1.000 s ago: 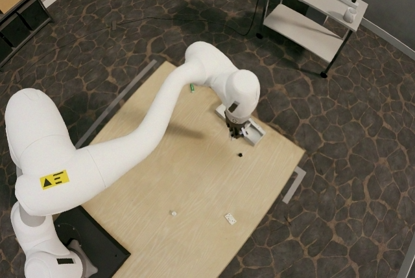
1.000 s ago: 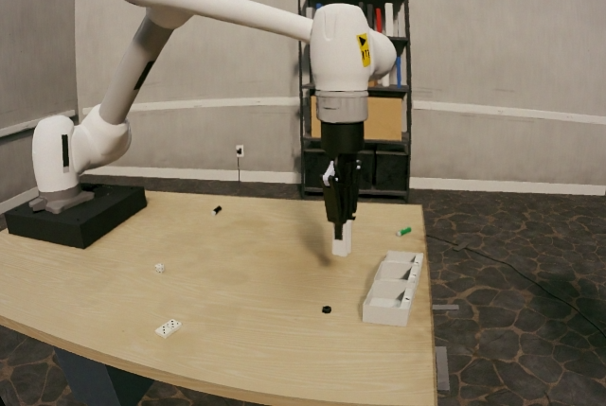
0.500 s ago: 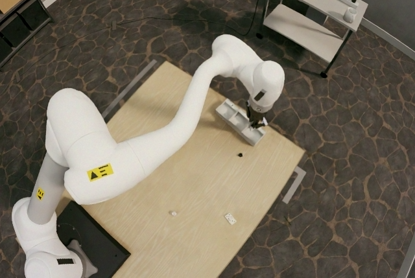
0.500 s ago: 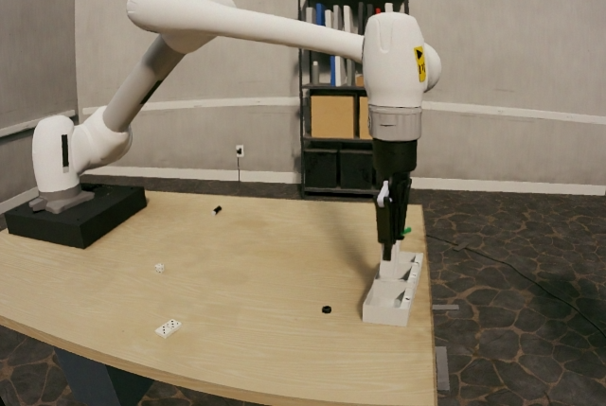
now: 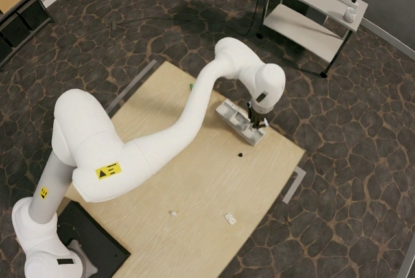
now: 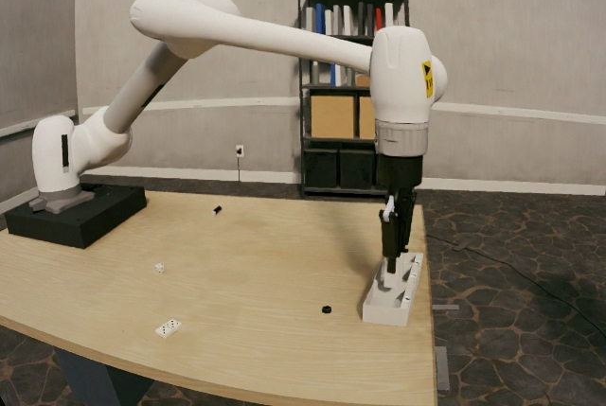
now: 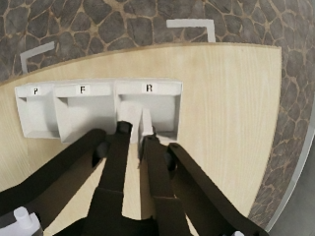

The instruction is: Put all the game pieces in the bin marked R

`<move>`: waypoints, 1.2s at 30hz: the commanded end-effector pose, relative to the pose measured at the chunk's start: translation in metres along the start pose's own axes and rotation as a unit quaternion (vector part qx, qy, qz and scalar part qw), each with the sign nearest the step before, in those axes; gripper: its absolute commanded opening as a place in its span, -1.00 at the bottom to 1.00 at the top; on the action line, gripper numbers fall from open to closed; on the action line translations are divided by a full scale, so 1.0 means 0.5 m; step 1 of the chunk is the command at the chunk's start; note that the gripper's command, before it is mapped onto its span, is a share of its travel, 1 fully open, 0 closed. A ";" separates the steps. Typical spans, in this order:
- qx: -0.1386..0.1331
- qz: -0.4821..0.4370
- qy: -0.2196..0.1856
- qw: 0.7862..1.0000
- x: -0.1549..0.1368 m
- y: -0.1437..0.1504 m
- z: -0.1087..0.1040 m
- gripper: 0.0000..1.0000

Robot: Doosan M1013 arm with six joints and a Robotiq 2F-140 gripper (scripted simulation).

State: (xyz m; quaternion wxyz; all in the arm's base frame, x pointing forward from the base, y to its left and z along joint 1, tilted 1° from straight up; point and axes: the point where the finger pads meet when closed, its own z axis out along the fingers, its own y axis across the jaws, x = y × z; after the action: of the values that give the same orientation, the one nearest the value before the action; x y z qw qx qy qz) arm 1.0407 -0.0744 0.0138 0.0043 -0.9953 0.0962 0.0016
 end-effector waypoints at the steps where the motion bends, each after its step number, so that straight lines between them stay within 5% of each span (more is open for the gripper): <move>1: 0.000 0.000 0.001 1.000 0.001 0.000 0.016 -0.70; 13: 0.000 0.000 0.001 1.000 0.001 0.000 0.069 -0.70; 36: 0.000 0.000 0.001 1.000 0.001 0.000 0.070 -0.70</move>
State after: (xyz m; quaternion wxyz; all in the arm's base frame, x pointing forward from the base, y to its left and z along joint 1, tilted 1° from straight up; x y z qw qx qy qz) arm 1.0406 -0.0741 -0.0233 0.0043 -0.9953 0.0962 0.0015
